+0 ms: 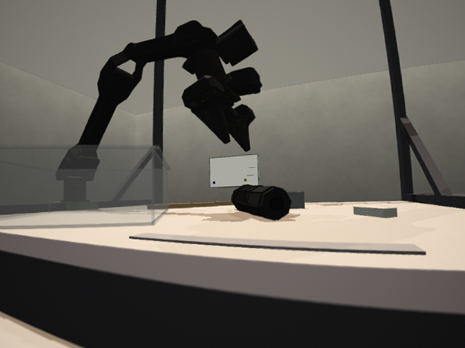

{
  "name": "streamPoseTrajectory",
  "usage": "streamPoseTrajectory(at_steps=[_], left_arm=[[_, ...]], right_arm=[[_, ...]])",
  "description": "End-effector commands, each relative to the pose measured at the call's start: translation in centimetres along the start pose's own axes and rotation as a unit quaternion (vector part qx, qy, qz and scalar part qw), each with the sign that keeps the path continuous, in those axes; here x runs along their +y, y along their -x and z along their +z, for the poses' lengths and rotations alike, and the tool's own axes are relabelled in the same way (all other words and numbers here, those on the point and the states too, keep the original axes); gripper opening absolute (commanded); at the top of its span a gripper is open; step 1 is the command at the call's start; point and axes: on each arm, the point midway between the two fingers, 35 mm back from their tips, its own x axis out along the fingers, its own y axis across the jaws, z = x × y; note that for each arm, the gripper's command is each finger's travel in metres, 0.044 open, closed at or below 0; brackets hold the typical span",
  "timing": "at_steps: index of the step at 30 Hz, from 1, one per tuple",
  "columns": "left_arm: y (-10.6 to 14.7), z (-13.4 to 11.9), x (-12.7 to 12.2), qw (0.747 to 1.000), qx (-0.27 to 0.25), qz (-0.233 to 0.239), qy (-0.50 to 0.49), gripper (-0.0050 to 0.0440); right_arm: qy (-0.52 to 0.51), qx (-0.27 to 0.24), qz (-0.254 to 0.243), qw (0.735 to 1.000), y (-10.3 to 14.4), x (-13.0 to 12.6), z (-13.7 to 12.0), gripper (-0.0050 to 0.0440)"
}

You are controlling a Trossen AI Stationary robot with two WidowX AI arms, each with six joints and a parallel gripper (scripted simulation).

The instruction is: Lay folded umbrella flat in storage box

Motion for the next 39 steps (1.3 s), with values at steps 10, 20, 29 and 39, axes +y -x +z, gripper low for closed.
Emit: streamPoseTrajectory(at_steps=[10,20,29,39], left_arm=[[0.3,0.3,0.0,1.000,-0.004,0.004,-0.006,0.0400],[0.3,0.3,0.0,1.000,-0.004,0.004,-0.006,0.0400],[0.3,0.3,0.0,1.000,-0.004,0.004,-0.006,0.0400],[0.3,0.3,0.0,1.000,-0.004,0.004,-0.006,0.0400]], right_arm=[[-0.145,-0.012,-0.052,0.988,-0.9,1.1,0.5,0.0372],[-0.358,-0.013,-0.124,0.925,-3.5,2.8,0.3,0.0372],[-0.419,-0.013,-0.145,0.896,-4.0,3.1,0.3,0.0372],[-0.425,-0.007,-0.151,0.892,-5.0,2.7,0.0,0.0372]])
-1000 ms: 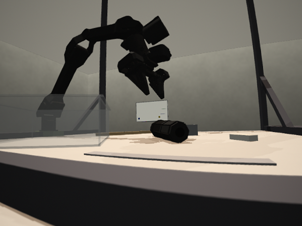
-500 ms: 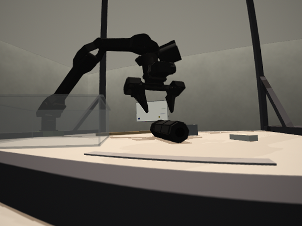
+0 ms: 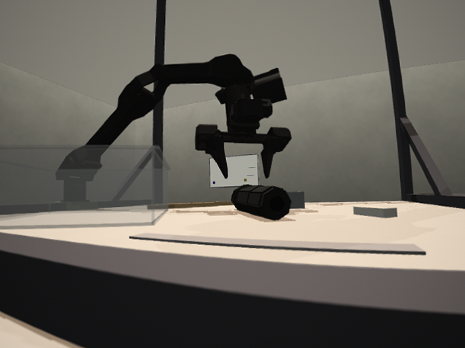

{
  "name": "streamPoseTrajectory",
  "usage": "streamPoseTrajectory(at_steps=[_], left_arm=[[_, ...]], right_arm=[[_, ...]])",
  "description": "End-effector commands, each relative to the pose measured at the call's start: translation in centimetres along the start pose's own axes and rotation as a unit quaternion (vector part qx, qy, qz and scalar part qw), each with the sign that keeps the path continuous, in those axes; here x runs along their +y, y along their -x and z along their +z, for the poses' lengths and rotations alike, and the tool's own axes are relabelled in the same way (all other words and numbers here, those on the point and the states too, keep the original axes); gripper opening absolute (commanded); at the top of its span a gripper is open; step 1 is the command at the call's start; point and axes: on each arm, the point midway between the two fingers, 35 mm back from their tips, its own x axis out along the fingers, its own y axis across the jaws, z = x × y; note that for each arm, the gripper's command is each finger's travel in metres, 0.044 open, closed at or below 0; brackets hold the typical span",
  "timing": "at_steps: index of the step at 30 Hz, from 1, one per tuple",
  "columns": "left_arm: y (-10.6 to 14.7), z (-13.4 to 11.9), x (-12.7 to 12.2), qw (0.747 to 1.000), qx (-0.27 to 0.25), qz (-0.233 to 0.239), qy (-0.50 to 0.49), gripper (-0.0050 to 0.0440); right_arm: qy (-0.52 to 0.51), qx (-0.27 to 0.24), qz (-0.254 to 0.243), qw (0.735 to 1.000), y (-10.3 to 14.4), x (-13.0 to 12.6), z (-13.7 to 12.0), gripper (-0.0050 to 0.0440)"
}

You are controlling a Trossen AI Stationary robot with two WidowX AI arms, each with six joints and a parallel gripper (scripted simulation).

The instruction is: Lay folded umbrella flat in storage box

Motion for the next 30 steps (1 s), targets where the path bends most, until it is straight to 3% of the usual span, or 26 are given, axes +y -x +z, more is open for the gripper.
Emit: streamPoseTrajectory(at_steps=[1,30], left_arm=[[0.3,0.3,0.0,1.000,-0.004,0.004,-0.006,0.0400],[0.3,0.3,0.0,1.000,-0.004,0.004,-0.006,0.0400]], right_arm=[[-0.010,-0.007,0.007,1.000,0.5,0.2,0.8,0.0372],[-0.006,-0.003,0.005,1.000,-3.8,0.1,0.5,0.0372]])
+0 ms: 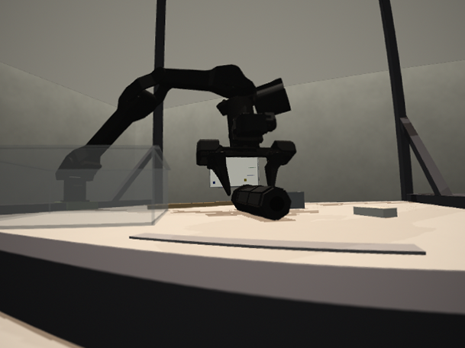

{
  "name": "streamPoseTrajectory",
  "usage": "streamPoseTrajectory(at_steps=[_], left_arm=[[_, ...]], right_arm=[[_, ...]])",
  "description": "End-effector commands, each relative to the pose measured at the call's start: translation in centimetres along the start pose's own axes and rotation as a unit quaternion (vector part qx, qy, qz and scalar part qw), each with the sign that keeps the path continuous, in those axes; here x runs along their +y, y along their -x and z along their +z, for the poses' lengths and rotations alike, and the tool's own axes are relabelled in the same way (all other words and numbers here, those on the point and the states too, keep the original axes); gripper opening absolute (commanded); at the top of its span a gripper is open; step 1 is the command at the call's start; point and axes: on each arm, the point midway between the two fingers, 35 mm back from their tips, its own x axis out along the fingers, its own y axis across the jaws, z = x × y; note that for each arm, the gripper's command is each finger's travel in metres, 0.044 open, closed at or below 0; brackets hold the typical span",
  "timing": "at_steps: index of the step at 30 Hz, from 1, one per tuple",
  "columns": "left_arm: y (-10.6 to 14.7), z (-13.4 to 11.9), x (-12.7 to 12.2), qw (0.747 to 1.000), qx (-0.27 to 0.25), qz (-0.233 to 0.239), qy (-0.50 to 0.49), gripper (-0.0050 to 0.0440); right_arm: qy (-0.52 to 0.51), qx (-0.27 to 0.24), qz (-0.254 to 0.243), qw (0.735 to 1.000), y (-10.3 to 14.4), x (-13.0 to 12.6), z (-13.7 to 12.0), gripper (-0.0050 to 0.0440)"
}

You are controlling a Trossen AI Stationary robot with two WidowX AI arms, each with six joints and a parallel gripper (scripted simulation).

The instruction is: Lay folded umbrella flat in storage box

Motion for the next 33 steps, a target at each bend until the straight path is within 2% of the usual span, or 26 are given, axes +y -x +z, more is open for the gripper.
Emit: streamPoseTrajectory(at_steps=[1,22,24,33], left_arm=[[0.3,0.3,0.0,1.000,-0.004,0.004,-0.006,0.0400],[0.3,0.3,0.0,1.000,-0.004,0.004,-0.006,0.0400],[0.3,0.3,0.0,1.000,-0.004,0.004,-0.006,0.0400],[0.3,0.3,0.0,1.000,-0.004,0.004,-0.006,0.0400]], right_arm=[[0.001,0.001,0.002,1.000,-0.5,0.0,0.2,0.0372],[0.000,-0.001,0.005,1.000,-2.7,0.1,0.2,0.0372],[-0.004,-0.008,0.013,1.000,-1.6,0.4,0.7,0.0352],[-0.004,-0.008,0.013,1.000,-1.6,0.4,0.7,0.0292]])
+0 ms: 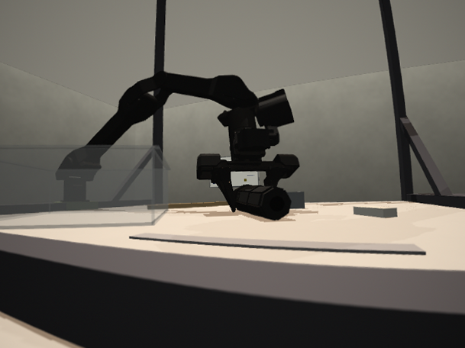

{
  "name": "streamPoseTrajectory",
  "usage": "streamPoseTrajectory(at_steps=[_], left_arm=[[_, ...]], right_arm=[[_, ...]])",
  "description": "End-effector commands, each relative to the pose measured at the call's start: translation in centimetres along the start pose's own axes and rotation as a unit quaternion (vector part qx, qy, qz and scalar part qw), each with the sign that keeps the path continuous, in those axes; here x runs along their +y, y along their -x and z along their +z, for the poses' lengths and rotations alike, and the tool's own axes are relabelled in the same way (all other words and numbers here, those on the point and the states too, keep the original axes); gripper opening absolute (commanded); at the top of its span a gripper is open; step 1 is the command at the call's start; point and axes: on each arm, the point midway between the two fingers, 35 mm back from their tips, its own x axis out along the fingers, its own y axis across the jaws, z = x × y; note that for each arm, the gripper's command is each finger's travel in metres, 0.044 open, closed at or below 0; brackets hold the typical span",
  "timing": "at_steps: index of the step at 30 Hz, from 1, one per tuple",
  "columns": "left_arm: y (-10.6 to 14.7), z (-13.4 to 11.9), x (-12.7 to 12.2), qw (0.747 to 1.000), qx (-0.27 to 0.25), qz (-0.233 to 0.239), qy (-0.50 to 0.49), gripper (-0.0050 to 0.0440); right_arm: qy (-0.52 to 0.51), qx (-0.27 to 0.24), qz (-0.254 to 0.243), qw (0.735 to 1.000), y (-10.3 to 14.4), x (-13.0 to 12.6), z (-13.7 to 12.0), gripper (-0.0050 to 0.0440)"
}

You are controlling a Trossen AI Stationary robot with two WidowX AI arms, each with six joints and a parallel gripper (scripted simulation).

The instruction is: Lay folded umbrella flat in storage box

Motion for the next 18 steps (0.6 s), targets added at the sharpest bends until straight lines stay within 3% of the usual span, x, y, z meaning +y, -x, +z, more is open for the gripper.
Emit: streamPoseTrajectory(at_steps=[1,18], left_arm=[[0.30,0.34,-0.04,1.000,-0.004,0.004,-0.006,0.0400],[0.30,0.34,-0.04,1.000,-0.004,0.004,-0.006,0.0400]], right_arm=[[-0.004,-0.008,0.015,1.000,1.38,0.39,0.71,0.0292],[-0.004,-0.008,0.015,1.000,1.38,0.39,0.71,0.0192]])
